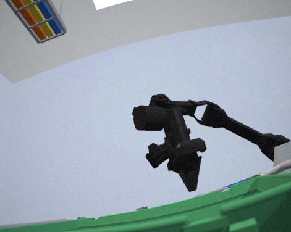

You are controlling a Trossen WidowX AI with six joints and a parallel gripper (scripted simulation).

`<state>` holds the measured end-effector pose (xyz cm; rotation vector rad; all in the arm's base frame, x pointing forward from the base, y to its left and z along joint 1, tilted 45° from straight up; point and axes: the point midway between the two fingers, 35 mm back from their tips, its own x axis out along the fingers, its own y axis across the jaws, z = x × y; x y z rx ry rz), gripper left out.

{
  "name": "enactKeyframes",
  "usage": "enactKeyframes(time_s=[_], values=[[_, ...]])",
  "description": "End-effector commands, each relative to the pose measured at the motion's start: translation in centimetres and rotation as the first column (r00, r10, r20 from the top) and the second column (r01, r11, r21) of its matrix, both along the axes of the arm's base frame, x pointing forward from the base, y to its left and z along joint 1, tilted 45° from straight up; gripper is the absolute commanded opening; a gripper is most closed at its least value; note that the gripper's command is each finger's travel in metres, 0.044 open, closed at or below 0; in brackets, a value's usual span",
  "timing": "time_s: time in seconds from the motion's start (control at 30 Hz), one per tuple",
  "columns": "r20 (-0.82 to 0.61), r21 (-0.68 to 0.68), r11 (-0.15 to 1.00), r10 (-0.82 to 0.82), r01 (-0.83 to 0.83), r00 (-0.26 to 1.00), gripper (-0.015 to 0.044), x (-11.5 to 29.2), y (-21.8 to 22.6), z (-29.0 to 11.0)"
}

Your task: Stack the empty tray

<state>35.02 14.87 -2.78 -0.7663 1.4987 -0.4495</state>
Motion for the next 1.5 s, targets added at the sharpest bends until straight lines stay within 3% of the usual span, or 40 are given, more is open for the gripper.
enactKeyframes(time_s=[0.0, 0.07, 0.13, 0.27, 0.37, 0.57, 0.73, 0.93, 1.17, 1.33, 1.47], values=[[0.002, 0.002, 1.0, 0.0, 0.0, 1.0, 0.0236, 0.0, 0.7, 0.6], [0.002, 0.003, 1.0, 0.0, 0.0, 1.0, 0.0289, 0.0, 1.7, 1.6], [0.022, 0.008, 0.999, -0.045, 0.045, 0.999, 0.0341, 0.4, -0.5, 1.5], [0.189, 0.109, 0.956, -0.29, 0.273, 0.938, 0.044, 1.8, -5.7, 6.8], [0.286, 0.188, 0.894, -0.447, 0.408, 0.848, 0.044, 2.0, -9.5, 10.1], [0.451, 0.397, 0.669, -0.738, 0.629, 0.502, 0.044, -0.4, -18.1, 17.2], [0.509, 0.577, 0.44, -0.853, 0.688, 0.119, 0.044, -4.9, -24.3, 22.1], [0.474, 0.775, 0.188, -0.804, 0.603, -0.359, 0.044, -12.3, -29.4, 26.4], [0.3, 0.941, 0.023, -0.524, 0.338, -0.798, 0.044, -22.0, -31.6, 29.4], [0.135, 0.991, 0.02, -0.282, 0.135, -0.95, 0.044, -27.6, -31.0, 30.1], [0.128, 0.992, 0.022, -0.272, 0.127, -0.954, 0.044, -27.8, -31.0, 30.1]])
